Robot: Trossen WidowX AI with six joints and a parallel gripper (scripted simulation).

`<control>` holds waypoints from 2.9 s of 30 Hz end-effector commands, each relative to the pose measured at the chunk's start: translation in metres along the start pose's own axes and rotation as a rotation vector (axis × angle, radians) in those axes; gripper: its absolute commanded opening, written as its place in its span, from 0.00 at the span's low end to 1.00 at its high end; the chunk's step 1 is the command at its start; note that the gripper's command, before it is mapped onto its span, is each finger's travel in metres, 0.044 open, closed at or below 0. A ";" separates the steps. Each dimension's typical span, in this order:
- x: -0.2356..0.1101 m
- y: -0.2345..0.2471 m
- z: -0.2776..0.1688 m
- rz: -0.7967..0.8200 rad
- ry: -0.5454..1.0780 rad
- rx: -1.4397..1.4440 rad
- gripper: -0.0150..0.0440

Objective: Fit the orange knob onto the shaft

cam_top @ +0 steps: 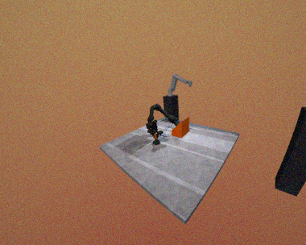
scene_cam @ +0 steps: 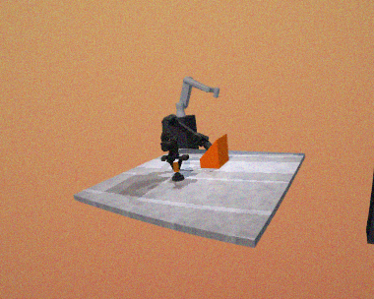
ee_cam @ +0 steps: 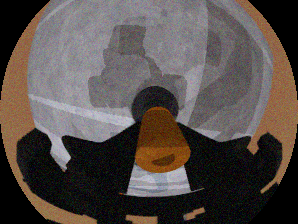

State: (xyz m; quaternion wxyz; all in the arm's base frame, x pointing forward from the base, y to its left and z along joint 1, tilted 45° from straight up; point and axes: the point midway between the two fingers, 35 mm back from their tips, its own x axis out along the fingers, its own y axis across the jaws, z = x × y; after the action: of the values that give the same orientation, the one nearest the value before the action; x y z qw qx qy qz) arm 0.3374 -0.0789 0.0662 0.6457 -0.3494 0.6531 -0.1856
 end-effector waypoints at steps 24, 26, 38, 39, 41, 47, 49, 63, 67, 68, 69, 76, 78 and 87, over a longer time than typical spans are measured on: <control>-0.001 0.002 -0.004 -0.003 -0.002 -0.218 0.25; 0.000 0.003 -0.005 -0.003 -0.002 -0.219 0.25; 0.000 0.003 -0.005 -0.004 -0.002 -0.219 0.25; 0.000 0.002 -0.005 -0.004 -0.002 -0.219 0.25; 0.001 0.002 -0.004 -0.004 -0.002 -0.219 0.25; 0.000 0.002 -0.004 -0.003 -0.002 -0.219 0.25; -0.002 0.002 -0.003 -0.003 -0.002 -0.219 0.25; -0.002 -0.002 0.003 -0.004 -0.001 -0.428 0.25; 0.000 -0.002 0.003 -0.004 -0.001 -0.428 0.25; 0.000 -0.002 0.003 -0.004 -0.001 -0.428 0.25; 0.001 -0.002 0.003 -0.004 -0.001 -0.428 0.25; 0.001 -0.002 0.003 -0.004 -0.001 -0.428 0.25; 0.001 -0.002 0.003 -0.004 -0.001 -0.428 0.25; -0.004 -0.001 0.001 -0.004 -0.001 -0.481 0.25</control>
State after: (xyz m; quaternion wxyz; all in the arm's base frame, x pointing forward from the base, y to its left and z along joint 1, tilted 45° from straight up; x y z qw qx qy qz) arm 0.3388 -0.0777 0.0683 0.5546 -0.4819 0.6773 -0.0388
